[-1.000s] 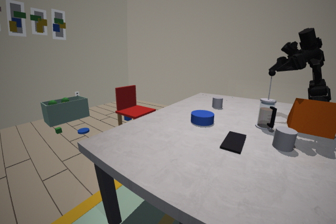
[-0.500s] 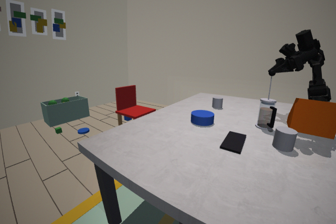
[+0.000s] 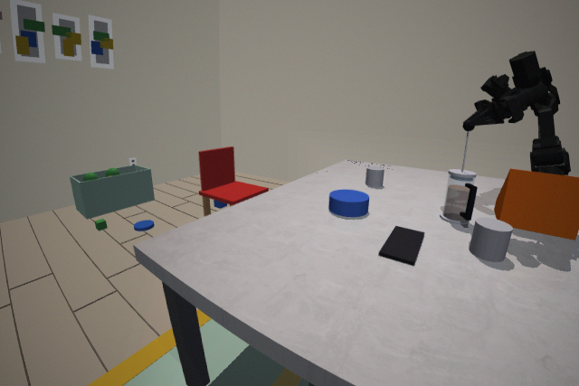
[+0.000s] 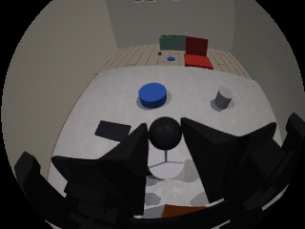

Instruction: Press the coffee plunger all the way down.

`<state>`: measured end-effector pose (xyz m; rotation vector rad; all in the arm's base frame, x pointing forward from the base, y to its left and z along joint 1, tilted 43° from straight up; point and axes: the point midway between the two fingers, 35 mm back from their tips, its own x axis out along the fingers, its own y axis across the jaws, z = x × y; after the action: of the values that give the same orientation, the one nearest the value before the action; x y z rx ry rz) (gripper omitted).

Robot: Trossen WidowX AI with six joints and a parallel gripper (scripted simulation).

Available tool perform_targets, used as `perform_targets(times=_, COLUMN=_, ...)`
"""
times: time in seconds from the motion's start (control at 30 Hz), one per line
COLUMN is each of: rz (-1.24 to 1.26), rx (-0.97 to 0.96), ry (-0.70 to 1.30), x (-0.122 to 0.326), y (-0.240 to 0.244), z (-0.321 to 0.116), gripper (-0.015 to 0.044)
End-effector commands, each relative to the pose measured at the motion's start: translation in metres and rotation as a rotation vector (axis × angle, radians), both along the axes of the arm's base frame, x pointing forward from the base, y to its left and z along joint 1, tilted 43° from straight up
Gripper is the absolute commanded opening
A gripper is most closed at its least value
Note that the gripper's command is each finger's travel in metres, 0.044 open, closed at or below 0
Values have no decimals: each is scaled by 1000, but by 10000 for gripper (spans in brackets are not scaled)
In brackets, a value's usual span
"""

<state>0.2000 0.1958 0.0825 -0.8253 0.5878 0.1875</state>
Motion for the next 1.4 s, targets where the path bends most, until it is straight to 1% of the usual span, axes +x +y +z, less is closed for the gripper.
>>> perform_targets(times=0.0, rz=2, rx=-8, ry=4, x=0, y=-3, z=-5, gripper=123)
perform_targets(times=1.37, rz=1, rx=-7, ry=9, x=13, y=-41, z=-60, gripper=123)
